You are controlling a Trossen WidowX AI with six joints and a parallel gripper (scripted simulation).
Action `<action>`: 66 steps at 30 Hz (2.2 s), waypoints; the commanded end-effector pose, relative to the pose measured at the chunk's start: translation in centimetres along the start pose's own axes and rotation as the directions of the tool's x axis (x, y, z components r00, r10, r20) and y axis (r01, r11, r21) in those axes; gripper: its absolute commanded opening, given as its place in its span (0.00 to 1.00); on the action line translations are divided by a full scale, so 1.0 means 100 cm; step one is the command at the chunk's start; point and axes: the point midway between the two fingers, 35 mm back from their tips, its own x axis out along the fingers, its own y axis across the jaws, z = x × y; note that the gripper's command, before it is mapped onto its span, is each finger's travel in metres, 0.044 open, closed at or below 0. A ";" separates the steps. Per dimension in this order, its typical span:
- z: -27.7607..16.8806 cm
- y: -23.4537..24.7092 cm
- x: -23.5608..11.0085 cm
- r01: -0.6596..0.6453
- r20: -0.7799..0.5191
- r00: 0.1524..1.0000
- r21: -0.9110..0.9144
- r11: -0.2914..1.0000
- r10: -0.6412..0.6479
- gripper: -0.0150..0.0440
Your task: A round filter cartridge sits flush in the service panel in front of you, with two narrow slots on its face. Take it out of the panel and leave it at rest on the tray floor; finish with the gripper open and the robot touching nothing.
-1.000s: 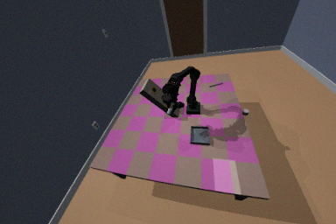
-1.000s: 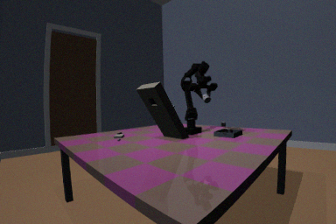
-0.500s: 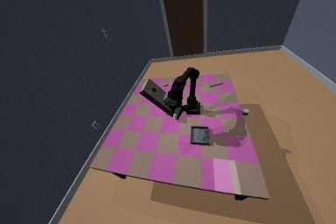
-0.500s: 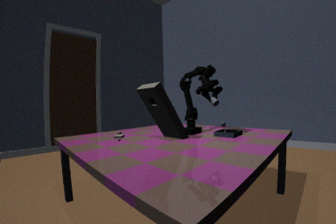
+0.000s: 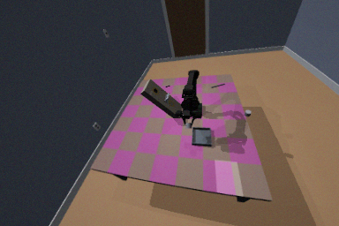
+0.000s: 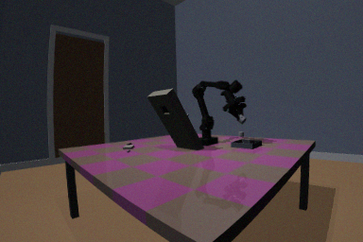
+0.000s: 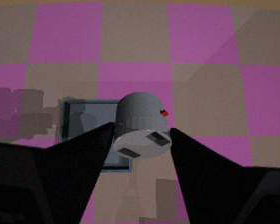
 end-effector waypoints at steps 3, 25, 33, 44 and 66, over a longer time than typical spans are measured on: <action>-0.011 0.029 0.017 -0.057 0.008 0.998 -0.095 0.994 0.058 0.25; -0.060 0.084 0.072 -0.162 -0.014 0.986 -0.270 0.949 0.164 0.25; -0.080 0.084 0.104 -0.162 -0.015 0.986 -0.270 0.949 0.164 0.25; -0.088 0.083 0.110 -0.163 -0.027 0.987 -0.271 0.949 0.161 0.52; -0.057 0.083 0.061 -0.160 -0.024 0.987 -0.267 0.950 0.160 1.00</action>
